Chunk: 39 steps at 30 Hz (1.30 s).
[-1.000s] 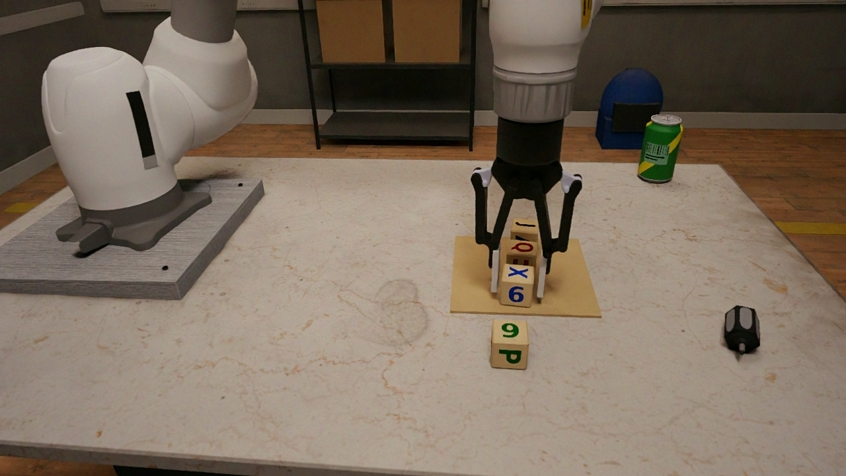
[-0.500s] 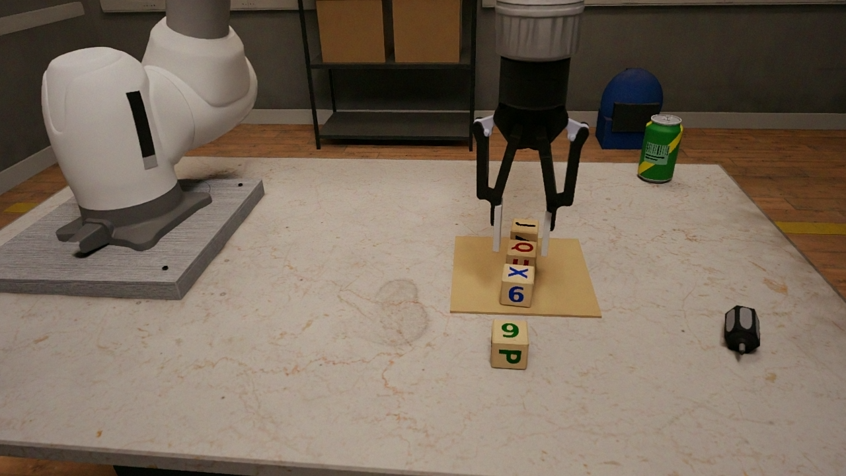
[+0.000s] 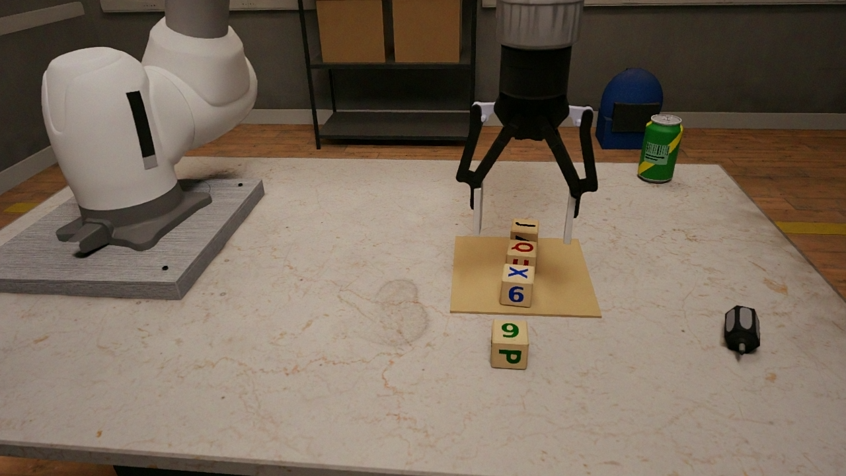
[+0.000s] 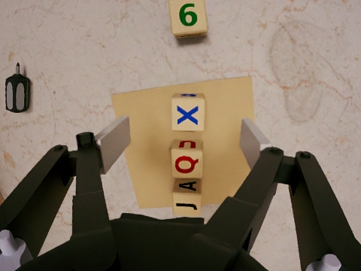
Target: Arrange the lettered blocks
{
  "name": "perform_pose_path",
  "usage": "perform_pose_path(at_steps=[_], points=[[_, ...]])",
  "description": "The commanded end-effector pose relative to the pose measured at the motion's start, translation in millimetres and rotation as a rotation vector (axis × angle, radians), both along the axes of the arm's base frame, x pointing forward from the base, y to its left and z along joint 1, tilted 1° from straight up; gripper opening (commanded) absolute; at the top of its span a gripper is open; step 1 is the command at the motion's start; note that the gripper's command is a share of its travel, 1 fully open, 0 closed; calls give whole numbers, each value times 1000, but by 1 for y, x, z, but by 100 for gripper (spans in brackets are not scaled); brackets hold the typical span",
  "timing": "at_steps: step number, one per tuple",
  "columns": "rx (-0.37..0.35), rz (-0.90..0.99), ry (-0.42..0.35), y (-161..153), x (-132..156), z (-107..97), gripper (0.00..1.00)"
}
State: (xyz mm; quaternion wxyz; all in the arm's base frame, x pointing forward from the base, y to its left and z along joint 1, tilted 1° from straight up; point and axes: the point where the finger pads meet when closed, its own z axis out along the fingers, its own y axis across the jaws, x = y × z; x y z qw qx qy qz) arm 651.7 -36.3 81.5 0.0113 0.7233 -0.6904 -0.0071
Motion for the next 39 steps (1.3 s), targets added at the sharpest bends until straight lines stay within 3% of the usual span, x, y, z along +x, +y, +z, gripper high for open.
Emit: perform_pose_path(at_steps=[1, 21, 36, 39], points=[[0, 0, -1, 0, 0, 1, 100], [0, 0, -1, 0, 1, 5, 100], [0, 0, -1, 0, 2, 62, 100], [0, 0, -1, 0, 2, 65, 100]])
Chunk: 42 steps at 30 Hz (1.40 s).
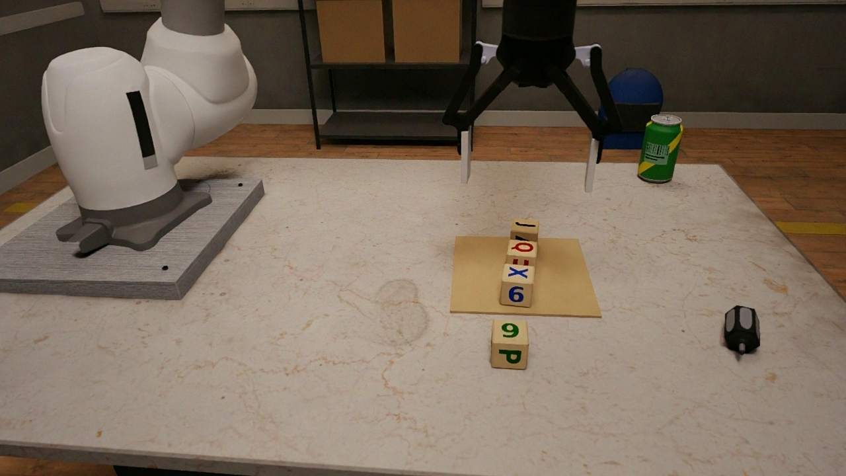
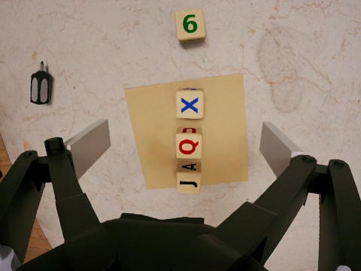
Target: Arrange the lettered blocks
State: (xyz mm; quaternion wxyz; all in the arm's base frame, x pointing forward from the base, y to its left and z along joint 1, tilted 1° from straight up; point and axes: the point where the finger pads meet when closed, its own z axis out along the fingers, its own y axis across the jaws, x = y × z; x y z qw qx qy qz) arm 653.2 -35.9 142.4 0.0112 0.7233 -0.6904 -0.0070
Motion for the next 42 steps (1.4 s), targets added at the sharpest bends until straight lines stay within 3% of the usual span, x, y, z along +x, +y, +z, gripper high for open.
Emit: perform_pose_path(at_steps=[1, 42], points=[[0, 0, -1, 0, 1, 7, 100], [0, 0, -1, 0, 1, 13, 100]])
